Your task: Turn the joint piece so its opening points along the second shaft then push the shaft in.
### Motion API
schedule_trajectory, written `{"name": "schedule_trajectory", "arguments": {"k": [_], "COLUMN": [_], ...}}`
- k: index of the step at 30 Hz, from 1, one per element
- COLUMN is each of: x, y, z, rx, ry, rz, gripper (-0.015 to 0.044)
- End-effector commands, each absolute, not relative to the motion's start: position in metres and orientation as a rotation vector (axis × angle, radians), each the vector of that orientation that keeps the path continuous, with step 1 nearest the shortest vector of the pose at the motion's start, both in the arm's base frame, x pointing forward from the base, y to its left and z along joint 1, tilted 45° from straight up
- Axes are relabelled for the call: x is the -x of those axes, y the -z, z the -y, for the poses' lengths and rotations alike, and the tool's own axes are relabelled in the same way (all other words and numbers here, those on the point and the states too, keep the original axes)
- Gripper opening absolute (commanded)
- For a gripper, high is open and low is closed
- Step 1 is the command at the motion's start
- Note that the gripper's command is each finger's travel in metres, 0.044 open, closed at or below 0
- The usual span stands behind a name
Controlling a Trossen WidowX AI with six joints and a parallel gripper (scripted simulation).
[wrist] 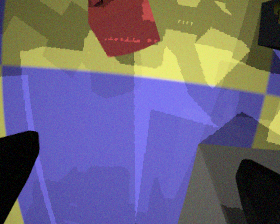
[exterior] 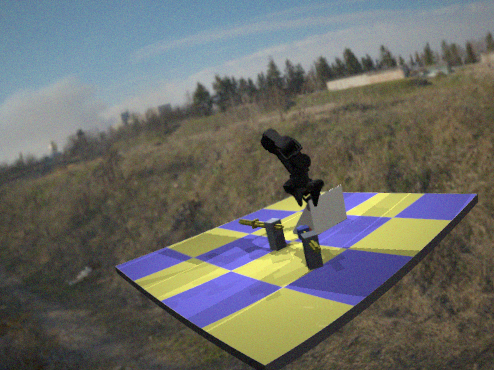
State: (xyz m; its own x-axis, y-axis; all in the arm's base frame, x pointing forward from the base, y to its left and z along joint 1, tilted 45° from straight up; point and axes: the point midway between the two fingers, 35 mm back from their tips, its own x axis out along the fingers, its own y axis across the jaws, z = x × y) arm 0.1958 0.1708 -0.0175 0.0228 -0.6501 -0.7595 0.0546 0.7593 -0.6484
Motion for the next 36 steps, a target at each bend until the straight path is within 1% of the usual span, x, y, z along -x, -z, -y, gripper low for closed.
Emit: {"name": "schedule_trajectory", "arguments": {"k": [1, 5, 24, 29, 36], "x": [-0.188, -0.188, -0.182, -0.182, -0.185], "y": [0.020, 0.020, 0.032, 0.035, 0.062], "z": [-0.161, -0.160, -0.148, -0.145, -0.122], "rx": [0.587, 0.596, 0.898, 0.909, 0.909], "ry": [0.609, 0.594, 0.180, 0.167, 0.167], "rz": [-1.478, -1.476, -1.382, -1.377, -1.376], "gripper": [0.0440, 0.0440, 0.0440, 0.0440, 0.0440]}}
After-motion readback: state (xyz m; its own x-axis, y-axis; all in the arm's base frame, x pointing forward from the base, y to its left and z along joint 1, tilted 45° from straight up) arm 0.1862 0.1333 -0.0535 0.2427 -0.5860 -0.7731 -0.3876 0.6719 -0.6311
